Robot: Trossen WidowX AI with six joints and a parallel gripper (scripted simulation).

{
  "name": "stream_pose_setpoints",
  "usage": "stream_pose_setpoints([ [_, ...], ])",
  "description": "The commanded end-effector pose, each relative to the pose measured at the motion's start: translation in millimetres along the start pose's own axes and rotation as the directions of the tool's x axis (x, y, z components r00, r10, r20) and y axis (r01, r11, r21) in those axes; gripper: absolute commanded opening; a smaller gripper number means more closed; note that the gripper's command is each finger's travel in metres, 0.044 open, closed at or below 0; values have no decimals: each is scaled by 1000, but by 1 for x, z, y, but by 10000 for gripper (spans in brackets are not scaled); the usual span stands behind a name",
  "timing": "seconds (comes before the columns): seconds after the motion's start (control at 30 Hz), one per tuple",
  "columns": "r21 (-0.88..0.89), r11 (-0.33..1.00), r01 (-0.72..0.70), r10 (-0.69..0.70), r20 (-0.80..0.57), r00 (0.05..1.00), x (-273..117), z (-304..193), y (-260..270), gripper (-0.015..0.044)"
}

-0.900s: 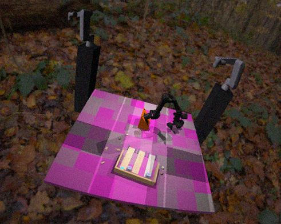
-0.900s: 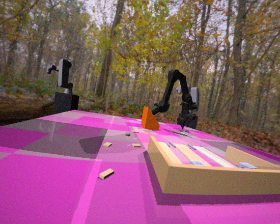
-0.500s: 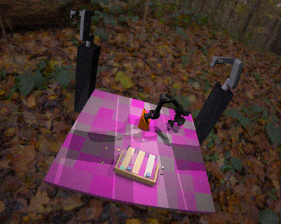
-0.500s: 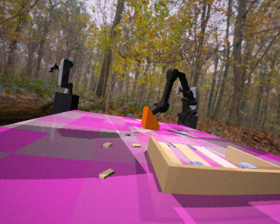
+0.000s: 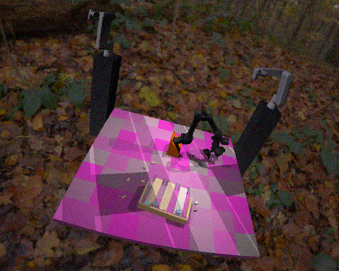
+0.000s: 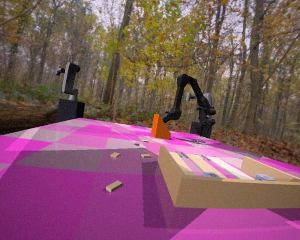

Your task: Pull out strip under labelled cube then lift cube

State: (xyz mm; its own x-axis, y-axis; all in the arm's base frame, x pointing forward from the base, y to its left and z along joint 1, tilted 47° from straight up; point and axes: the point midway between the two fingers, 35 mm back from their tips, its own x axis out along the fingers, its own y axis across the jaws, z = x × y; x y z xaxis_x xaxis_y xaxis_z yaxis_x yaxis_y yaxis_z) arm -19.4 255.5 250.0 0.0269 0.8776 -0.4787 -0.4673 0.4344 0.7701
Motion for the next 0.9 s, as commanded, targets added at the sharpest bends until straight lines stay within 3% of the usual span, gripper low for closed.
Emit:
stream_pose_setpoints([
  [0.0,21,998,52,-53,44,998,18,23,-19,400],
  [0.47,136,976,171,-198,226,954,42,139,-124,400],
  [0.87,231,948,220,-300,413,860,-17,212,-250,400],
])
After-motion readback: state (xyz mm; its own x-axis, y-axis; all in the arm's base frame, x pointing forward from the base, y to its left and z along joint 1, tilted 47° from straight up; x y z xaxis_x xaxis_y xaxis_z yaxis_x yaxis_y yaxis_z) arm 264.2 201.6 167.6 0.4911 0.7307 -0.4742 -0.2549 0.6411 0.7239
